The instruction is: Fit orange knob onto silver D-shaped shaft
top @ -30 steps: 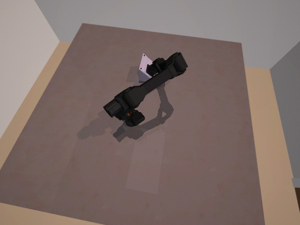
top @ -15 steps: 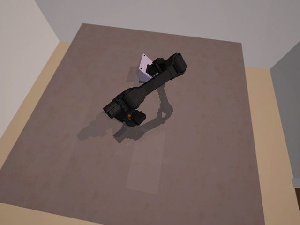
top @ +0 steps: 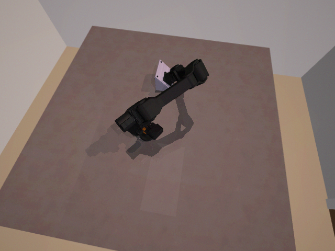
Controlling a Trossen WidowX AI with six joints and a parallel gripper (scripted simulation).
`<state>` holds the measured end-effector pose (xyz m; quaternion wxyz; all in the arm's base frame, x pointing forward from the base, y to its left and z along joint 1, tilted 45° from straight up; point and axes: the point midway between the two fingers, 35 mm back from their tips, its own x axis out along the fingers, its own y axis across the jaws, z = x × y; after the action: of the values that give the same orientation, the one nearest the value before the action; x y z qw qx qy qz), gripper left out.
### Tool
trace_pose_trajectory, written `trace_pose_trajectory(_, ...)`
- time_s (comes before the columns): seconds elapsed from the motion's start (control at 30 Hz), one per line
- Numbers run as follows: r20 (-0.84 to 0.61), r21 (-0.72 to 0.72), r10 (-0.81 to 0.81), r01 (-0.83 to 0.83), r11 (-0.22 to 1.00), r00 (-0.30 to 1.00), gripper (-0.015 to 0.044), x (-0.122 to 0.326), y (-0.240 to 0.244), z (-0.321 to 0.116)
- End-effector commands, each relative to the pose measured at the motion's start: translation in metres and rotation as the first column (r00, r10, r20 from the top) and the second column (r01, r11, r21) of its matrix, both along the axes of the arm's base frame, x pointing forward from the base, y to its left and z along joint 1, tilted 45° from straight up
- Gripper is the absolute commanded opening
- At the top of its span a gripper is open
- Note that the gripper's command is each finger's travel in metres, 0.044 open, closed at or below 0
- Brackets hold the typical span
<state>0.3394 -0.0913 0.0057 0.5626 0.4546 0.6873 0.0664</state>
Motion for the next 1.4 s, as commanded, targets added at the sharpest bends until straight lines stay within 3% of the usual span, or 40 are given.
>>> trace_pose_trajectory(0.0,0.029,-0.005,0.017,-0.017,1.000,0.999,0.0000,0.0005,-0.0032,0.0029)
trace_pose_trajectory(0.2,0.154,-0.025,0.147,-0.145,0.989,0.977,0.0000,-0.0029,-0.0034,0.0041)
trace_pose_trajectory(1.2,0.154,-0.025,0.147,-0.145,0.989,0.977,0.0000,-0.0016,-0.0025,0.0023)
trace_pose_trajectory(1.37,0.237,-0.048,0.235,-0.230,0.972,0.943,0.0000,-0.0008,-0.0032,0.0033)
